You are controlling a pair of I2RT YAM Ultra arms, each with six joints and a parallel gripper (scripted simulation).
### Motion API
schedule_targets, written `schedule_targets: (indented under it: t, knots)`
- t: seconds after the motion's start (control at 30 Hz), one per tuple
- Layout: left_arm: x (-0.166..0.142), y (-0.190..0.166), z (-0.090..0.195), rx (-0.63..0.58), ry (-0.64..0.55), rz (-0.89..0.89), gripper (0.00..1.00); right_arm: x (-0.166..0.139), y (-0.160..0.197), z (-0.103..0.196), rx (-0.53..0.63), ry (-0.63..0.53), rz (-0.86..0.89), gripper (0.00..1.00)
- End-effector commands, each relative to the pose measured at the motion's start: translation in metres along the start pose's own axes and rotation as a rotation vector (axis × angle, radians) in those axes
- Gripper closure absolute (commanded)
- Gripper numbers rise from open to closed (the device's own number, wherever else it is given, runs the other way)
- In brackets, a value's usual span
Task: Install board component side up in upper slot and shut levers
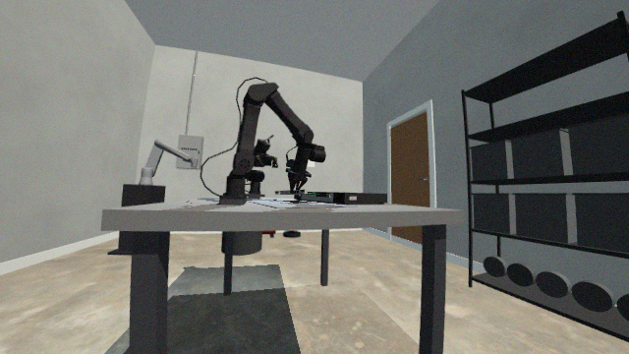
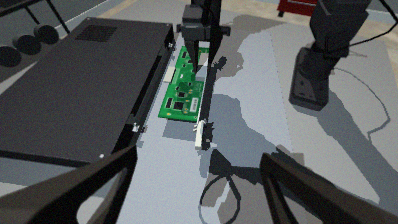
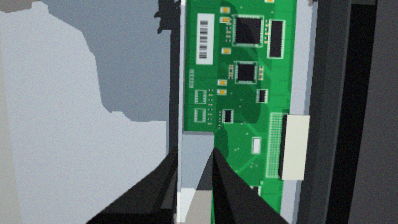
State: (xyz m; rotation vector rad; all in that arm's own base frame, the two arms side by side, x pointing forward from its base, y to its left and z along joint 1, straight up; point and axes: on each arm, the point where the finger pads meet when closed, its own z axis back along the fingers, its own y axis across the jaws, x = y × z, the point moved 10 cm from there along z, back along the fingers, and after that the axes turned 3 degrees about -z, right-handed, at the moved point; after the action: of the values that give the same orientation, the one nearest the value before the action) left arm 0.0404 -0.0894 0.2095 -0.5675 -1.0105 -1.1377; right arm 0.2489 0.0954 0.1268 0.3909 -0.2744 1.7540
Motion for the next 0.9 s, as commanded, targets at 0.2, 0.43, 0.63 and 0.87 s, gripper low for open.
schedule_targets:
  t: [0.2,0.43,0.63,0.87]
  knots:
    - [0.006,0.001,0.003,0.000,-0.033,0.001,0.00,0.014,-0.029,0.006,-0.068,-0.060,0.063,0.81]
    - [0.006,0.001,0.003,0.000,-0.033,0.001,0.00,0.010,-0.037,0.003,-0.053,-0.053,0.044,0.81]
    - [0.006,0.001,0.003,0.000,-0.033,0.001,0.00,0.012,-0.037,0.005,-0.061,-0.053,0.048,0.81]
    - [0.006,0.001,0.003,0.000,-0.033,0.001,0.00,0.007,-0.045,0.002,-0.079,-0.067,0.052,0.81]
